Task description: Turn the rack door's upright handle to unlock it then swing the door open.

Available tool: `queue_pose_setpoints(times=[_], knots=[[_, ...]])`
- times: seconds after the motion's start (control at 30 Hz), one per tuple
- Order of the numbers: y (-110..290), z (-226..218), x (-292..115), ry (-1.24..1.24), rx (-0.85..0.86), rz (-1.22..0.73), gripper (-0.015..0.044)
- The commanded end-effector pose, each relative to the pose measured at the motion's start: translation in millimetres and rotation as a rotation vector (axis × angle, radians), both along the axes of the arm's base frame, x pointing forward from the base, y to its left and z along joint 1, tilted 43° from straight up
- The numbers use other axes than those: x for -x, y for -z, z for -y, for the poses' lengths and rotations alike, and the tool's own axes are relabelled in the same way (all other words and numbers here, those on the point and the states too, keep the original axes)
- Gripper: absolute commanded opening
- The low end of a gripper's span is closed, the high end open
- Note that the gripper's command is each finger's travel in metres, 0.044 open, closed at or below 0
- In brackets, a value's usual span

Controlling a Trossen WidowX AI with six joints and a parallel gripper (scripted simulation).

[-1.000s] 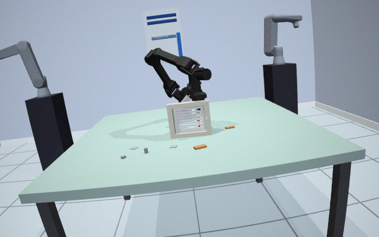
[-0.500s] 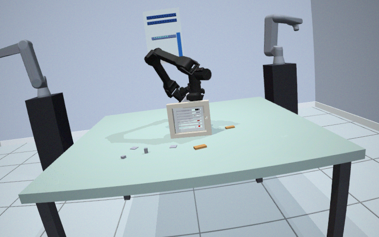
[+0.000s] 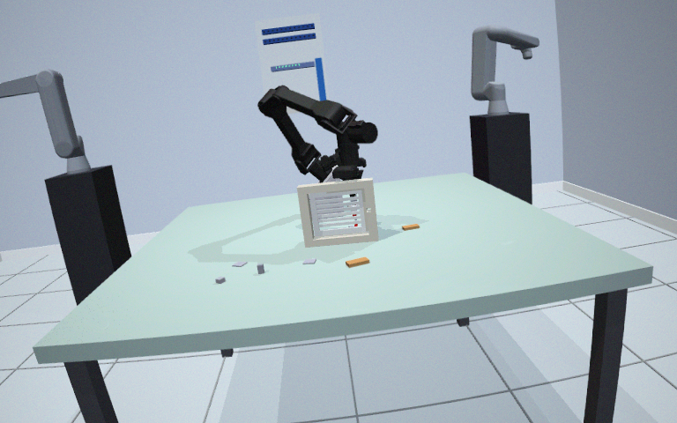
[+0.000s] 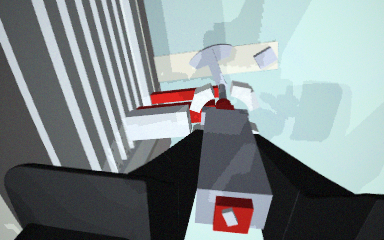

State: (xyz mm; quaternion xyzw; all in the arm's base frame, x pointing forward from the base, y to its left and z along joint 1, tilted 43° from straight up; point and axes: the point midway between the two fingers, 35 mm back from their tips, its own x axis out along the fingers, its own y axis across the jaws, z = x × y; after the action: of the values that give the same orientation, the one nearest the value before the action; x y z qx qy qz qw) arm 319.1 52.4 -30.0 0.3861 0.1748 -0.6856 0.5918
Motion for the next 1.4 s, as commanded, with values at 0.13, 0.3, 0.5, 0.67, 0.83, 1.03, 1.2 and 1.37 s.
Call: queue_pose_setpoints(times=[0.13, 0.3, 0.5, 0.67, 0.83, 1.03, 1.2, 1.37], knots=[[0, 0, 0, -0.002, 0.003, -0.001, 0.0012], [-1, 1, 3, -0.072, 0.002, -0.065, 0.0012], [-2, 2, 8, -0.168, 0.002, -0.155, 0.0012], [-3, 4, 13, -0.247, 0.002, -0.228, 0.0012], [-5, 6, 20, -0.329, 0.002, -0.303, 0.0012], [-8, 9, 29, -0.421, 0.002, -0.389, 0.0012], [-12, 13, 39, -0.495, 0.002, -0.458, 0.0012], [-17, 19, 49, -0.569, 0.002, -0.527, 0.0012]])
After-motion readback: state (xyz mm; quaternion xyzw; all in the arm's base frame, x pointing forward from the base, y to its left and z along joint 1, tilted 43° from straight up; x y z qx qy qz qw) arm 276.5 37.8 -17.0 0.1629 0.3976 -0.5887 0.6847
